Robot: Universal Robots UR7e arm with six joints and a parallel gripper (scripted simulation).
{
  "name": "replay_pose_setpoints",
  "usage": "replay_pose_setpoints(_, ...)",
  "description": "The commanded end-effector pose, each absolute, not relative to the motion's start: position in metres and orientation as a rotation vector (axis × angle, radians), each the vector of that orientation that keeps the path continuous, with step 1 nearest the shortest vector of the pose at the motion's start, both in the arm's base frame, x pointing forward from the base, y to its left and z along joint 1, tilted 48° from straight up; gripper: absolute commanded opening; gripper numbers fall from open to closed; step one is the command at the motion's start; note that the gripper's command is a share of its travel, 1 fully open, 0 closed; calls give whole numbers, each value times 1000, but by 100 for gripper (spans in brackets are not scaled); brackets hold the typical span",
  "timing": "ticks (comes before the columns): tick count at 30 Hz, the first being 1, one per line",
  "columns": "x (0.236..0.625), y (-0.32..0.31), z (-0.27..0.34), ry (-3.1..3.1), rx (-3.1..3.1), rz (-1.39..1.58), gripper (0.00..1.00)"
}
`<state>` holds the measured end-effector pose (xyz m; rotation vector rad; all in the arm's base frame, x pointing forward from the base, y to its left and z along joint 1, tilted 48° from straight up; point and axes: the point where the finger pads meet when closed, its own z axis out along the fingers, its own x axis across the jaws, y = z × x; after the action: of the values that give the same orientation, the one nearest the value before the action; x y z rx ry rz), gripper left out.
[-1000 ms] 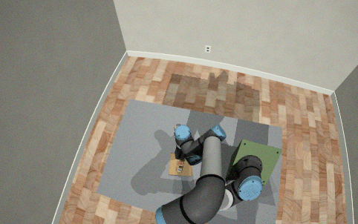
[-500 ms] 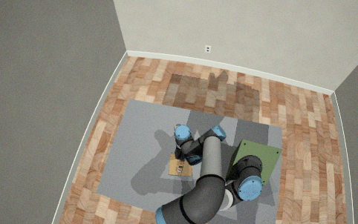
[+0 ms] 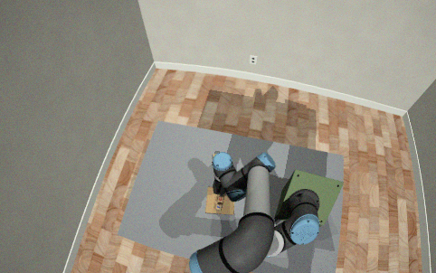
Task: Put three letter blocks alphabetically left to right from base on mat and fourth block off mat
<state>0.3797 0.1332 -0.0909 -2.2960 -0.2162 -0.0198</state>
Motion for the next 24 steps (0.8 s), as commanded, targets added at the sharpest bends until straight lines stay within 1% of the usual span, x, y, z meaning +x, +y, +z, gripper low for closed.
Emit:
replay_pose_setpoints(1, 380, 133, -91, -216, -2297, -21, 79)
replay_pose_setpoints(14, 380, 131, -89, -216, -2297, -21, 79)
replay_pose_setpoints(24, 382, 109, -69, -216, -2297, -21, 79)
